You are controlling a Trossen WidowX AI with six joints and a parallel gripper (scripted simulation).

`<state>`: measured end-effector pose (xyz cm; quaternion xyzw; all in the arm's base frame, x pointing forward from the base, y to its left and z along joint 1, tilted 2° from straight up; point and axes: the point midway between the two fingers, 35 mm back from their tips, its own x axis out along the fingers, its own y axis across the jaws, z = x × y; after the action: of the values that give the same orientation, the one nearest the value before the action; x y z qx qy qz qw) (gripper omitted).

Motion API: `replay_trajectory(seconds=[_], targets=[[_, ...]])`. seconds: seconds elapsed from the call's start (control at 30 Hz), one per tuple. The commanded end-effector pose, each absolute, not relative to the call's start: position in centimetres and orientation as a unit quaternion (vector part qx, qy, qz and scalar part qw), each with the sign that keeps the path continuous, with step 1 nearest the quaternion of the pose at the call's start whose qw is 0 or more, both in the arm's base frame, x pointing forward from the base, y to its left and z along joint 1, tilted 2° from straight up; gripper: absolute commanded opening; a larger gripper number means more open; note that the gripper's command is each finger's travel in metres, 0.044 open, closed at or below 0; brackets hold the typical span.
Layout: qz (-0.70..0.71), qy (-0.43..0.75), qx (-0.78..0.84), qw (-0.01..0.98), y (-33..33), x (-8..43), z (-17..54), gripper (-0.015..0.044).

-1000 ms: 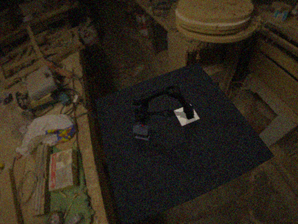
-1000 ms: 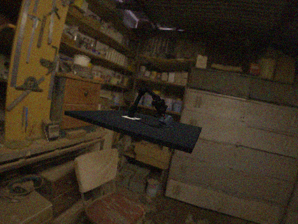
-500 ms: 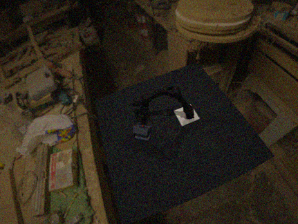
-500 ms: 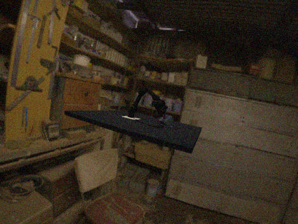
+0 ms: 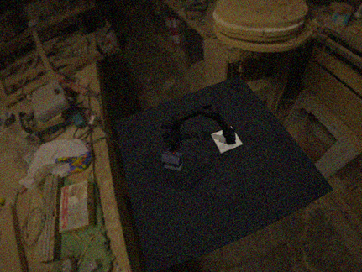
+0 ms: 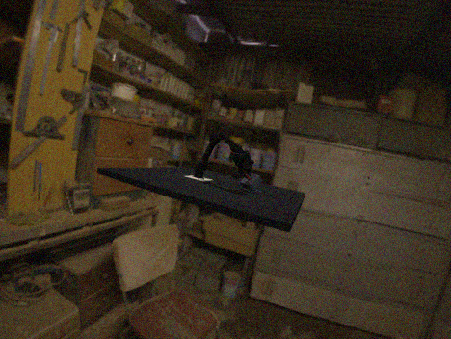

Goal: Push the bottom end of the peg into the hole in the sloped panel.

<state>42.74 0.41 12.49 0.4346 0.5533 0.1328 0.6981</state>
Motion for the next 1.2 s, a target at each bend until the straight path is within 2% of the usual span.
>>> replay_trajectory(seconds=[0.0,0.3,1.17], targets=[[0.133,0.553,0.434,0.698,0.4,42.7,12.5,0.0210],[0.132,0.554,0.434,0.698,0.0,42.6,12.8,0.0440],[0.128,0.556,0.433,0.697,-3.7,40.9,15.8,0.0440]])
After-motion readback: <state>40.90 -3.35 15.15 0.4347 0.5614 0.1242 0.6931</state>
